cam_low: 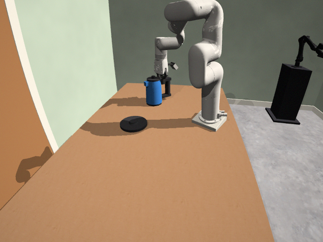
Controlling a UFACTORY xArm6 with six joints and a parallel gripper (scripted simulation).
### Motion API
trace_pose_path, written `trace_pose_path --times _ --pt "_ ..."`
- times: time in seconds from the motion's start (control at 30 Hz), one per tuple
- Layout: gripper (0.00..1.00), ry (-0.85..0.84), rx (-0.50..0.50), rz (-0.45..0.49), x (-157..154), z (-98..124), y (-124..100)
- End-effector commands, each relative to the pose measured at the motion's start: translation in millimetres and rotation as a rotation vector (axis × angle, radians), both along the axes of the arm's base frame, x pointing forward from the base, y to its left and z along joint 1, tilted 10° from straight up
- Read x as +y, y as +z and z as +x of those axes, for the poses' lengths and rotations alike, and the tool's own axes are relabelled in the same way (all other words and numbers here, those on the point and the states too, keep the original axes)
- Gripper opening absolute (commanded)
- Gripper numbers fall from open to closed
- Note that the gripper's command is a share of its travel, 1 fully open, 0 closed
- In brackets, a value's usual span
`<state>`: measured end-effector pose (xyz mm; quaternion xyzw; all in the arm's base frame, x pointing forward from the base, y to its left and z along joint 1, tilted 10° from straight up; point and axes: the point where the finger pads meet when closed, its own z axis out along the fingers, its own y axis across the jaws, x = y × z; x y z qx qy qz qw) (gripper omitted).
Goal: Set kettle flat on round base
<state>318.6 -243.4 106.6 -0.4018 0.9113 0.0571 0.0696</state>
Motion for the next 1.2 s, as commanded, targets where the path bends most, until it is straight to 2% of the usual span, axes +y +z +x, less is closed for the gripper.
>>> trace_pose_path --times 0.0,1.17 --pt "0.00 0.000 -0.003 -0.003 -1.0 0.9 1.4" --pt "0.00 0.000 -0.003 -0.003 -2.0 0.5 7.2"
